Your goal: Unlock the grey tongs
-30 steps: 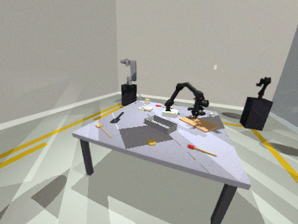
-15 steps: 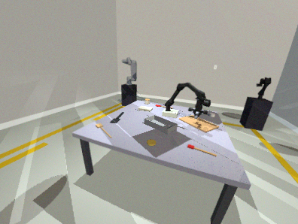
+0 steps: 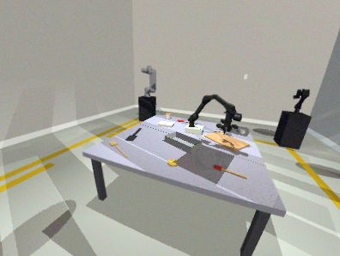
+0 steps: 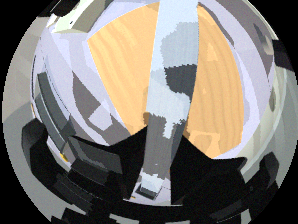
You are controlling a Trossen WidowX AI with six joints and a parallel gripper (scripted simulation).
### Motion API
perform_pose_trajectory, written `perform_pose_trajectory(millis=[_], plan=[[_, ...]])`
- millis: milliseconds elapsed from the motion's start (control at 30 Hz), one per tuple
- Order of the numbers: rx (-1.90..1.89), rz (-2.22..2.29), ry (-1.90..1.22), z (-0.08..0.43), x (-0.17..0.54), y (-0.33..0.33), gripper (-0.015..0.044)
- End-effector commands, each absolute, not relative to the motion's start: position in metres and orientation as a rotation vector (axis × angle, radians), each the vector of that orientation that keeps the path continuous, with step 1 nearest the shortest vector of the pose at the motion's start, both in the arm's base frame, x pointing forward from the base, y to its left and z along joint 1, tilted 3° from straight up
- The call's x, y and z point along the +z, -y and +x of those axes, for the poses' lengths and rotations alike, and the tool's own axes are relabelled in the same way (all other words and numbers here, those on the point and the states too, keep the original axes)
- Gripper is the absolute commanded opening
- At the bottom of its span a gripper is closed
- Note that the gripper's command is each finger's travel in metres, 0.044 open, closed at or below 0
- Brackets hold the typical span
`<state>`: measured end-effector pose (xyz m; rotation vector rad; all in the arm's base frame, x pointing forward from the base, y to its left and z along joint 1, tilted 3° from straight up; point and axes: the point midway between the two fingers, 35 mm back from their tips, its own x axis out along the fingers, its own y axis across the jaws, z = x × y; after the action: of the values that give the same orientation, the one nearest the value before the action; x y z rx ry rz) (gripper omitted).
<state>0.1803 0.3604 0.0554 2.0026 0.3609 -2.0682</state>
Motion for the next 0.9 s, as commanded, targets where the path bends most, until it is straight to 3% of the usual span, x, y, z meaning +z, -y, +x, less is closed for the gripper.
perform_pose_trajectory(millis=[0,267,867], plan=[[-2.055,1.991,-0.397,0.180,0.058,-0.363,-0.0150],[-1.994,2.034,-0.415,0.180,0.060,-0.364,-0.0150],[-1.308,2.489,-0.563,0.179,0.108,-0.378,-0.0150]])
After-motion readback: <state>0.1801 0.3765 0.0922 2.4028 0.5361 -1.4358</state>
